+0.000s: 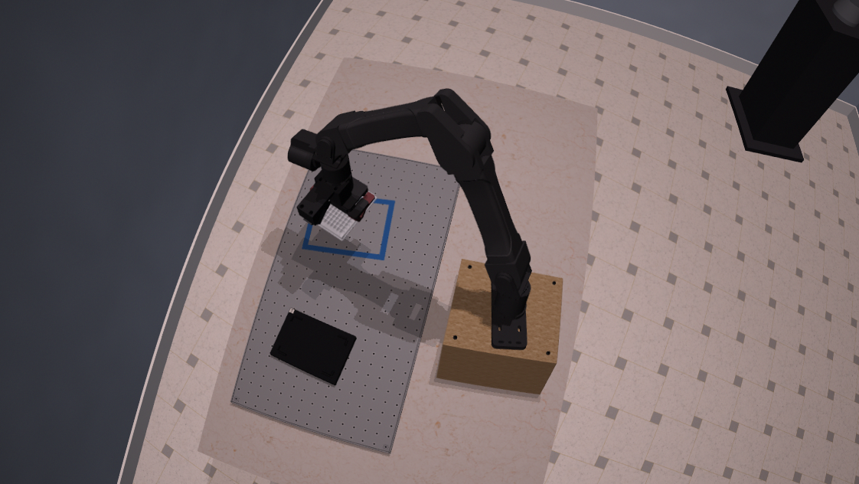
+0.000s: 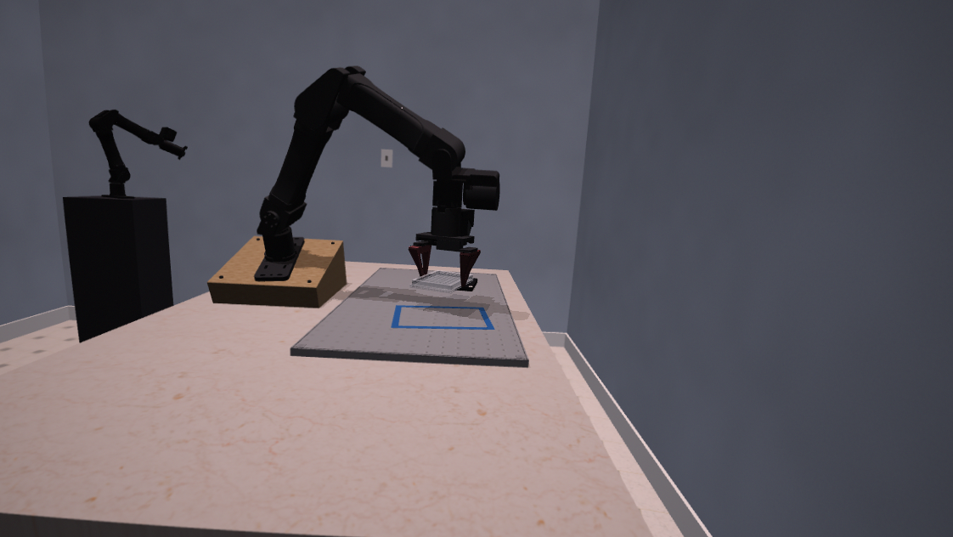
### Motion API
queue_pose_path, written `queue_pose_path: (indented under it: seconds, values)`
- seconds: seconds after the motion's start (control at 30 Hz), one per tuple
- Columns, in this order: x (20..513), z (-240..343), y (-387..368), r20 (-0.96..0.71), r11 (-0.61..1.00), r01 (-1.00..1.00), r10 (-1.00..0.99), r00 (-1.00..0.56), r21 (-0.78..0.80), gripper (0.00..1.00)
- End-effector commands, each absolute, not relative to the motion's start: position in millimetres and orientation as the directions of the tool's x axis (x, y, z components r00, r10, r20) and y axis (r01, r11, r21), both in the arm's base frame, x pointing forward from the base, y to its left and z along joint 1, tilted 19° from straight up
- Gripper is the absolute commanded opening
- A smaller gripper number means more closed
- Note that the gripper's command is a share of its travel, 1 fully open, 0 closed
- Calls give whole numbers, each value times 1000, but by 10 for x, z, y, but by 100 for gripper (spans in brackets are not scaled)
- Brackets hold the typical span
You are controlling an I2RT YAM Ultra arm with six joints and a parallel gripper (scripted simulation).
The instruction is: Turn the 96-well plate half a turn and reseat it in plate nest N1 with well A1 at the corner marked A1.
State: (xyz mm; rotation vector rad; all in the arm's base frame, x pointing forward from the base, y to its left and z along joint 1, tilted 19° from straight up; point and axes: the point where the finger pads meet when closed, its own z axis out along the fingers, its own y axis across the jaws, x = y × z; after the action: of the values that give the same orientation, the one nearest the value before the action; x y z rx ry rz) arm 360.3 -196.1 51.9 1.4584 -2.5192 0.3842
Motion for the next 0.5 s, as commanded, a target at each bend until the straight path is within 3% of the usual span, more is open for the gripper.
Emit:
queue_pose_path:
  seconds: [0.0,0.47]
  values:
    - [3602,453,-1951,296,471,-875,-824,-482,-114,0]
    - [3591,406,-1976,295,471,-874,-824,-484,-120,0]
